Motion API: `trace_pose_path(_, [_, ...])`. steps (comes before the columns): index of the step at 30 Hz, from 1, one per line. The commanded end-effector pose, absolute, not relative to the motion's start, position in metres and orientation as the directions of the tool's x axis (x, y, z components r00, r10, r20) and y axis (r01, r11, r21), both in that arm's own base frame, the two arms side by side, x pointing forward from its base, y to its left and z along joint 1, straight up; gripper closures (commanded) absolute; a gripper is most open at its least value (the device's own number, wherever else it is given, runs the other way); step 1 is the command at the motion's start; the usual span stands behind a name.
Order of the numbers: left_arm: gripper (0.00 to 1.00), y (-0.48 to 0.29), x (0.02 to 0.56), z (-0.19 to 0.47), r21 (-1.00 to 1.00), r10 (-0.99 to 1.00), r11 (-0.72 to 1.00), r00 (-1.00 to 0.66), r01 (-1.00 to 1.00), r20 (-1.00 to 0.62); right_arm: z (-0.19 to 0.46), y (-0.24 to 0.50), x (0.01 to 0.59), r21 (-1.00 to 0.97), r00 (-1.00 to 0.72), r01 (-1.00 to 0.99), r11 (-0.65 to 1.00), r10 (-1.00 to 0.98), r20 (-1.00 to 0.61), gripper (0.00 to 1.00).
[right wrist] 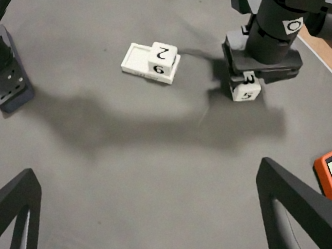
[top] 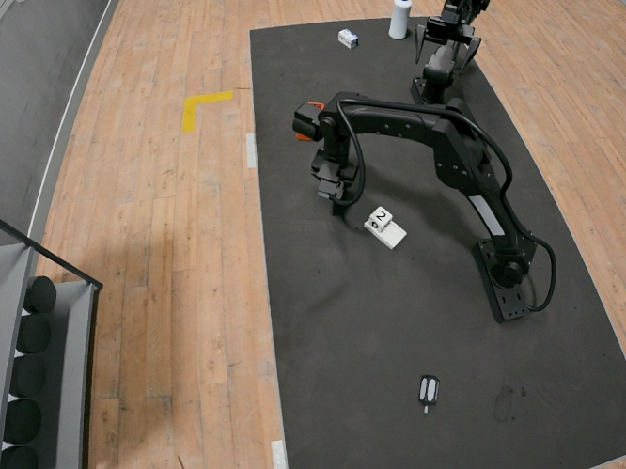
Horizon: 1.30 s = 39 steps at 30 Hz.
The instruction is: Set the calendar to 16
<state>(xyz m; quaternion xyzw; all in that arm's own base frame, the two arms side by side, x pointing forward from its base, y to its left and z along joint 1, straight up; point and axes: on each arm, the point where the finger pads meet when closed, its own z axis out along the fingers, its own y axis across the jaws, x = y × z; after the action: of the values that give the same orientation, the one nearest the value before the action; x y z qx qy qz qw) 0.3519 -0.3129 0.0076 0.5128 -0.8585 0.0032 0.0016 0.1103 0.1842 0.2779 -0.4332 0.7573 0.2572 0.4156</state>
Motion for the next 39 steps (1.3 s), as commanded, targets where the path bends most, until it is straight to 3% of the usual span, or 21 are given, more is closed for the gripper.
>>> trace_pose_path(1, [0.36, -0.316, 0.350, 0.003, -0.013, -0.878, 0.478, -0.478, -0.878, 0.003, 0.288, 0.184, 0.112, 0.023, -0.266, -0.869, 0.495, -0.427, -0.864, 0.00])
trace_pose_path(9, [0.36, -0.317, 0.351, -0.002, -0.020, -0.878, 0.478, -0.478, -0.878, 0.005, 0.288, 0.184, 0.112, 0.023, -0.266, -0.869, 0.495, -0.427, -0.864, 0.00])
trace_pose_path(10, [0.44, -0.317, 0.351, -0.002, -0.020, -0.878, 0.478, -0.478, -0.878, 0.005, 0.288, 0.184, 0.112, 0.023, -0.266, -0.869, 0.495, -0.427, -0.864, 0.00])
trace_pose_path(16, [0.53, -0.315, 0.348, -0.002, -0.008, -0.878, 0.479, -0.479, -0.878, 0.002, 0.288, 0.184, 0.112, 0.023, -0.266, -0.869, 0.495, -0.427, -0.864, 0.00])
trace_pose_path(32, [0.68, -0.315, 0.353, 0.001, -0.018, -0.879, 0.476, -0.476, -0.879, 0.004, 0.288, 0.184, 0.112, 0.023, -0.266, -0.869, 0.495, -0.427, -0.864, 0.00])
trace_pose_path(33, [0.80, -0.315, 0.353, 0.001, -0.018, -0.879, 0.476, -0.476, -0.879, 0.004, 0.288, 0.184, 0.112, 0.023, -0.266, -0.869, 0.495, -0.427, -0.864, 0.00])
trace_pose_path(34, [0.68, -0.315, 0.353, 0.001, -0.018, -0.879, 0.476, -0.476, -0.879, 0.004, 0.288, 0.184, 0.112, 0.023, -0.266, -0.869, 0.495, -0.427, -0.864, 0.00])
trace_pose_path(35, [0.65, -0.315, 0.349, 0.006, -0.015, -0.878, 0.479, -0.479, -0.878, 0.003, 0.288, 0.184, 0.112, 0.023, -0.266, -0.869, 0.495, -0.427, -0.864, 0.00])
trace_pose_path(39, [0.65, -0.317, 0.351, 0.030, -0.026, -0.877, 0.479, -0.480, -0.877, 0.006, 0.288, 0.184, 0.112, 0.023, -0.266, -0.869, 0.495, -0.427, -0.864, 0.00])
